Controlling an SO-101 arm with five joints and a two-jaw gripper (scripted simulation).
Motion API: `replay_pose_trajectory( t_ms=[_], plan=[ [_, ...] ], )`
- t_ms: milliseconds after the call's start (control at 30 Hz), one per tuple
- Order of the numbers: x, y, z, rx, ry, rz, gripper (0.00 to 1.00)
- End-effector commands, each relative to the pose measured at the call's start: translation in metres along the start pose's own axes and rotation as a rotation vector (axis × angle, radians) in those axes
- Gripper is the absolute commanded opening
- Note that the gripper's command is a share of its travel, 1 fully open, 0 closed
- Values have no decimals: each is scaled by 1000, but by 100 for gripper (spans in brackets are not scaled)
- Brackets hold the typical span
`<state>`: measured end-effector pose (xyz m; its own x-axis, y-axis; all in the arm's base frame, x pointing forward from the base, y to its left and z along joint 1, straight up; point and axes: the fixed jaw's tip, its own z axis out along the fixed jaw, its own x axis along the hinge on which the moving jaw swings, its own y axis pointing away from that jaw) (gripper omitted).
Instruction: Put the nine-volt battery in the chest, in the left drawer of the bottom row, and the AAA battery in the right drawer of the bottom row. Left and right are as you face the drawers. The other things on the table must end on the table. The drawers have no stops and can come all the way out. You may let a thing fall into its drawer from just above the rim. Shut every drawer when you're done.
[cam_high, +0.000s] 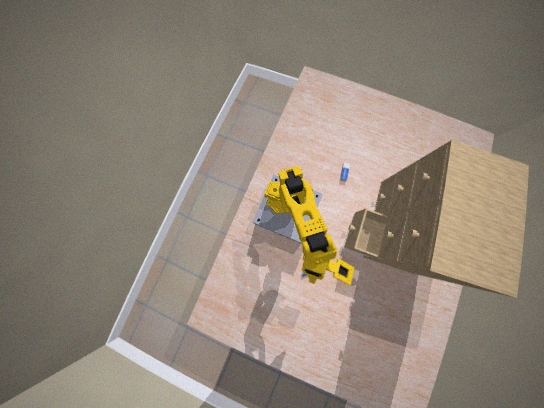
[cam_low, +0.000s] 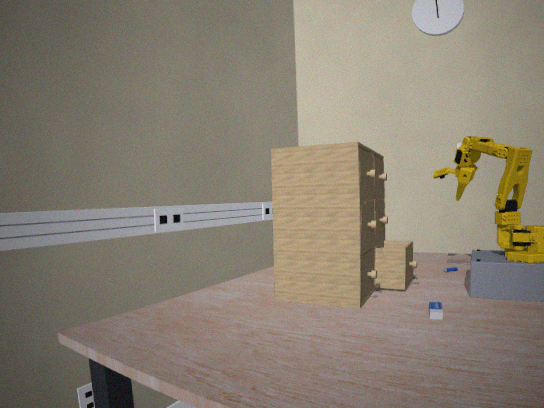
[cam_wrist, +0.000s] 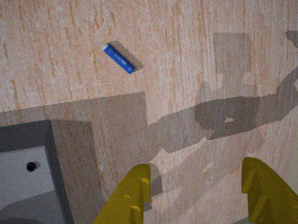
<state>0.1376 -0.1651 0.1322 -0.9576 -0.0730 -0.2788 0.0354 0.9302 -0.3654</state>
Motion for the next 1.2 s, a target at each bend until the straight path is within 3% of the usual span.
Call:
replay_pose_trajectory(
  t_ms=[0,433,500,767,1167],
  plan=[
    [-2,-7,15,-51,38,-85,19],
    [9,3,92,-296,130,-478,19],
    [9,3,92,-296,130,-478,19],
    [28,24,140,-468,139,-711,19],
    [28,24,140,-468,139,-711,19]
  ],
)
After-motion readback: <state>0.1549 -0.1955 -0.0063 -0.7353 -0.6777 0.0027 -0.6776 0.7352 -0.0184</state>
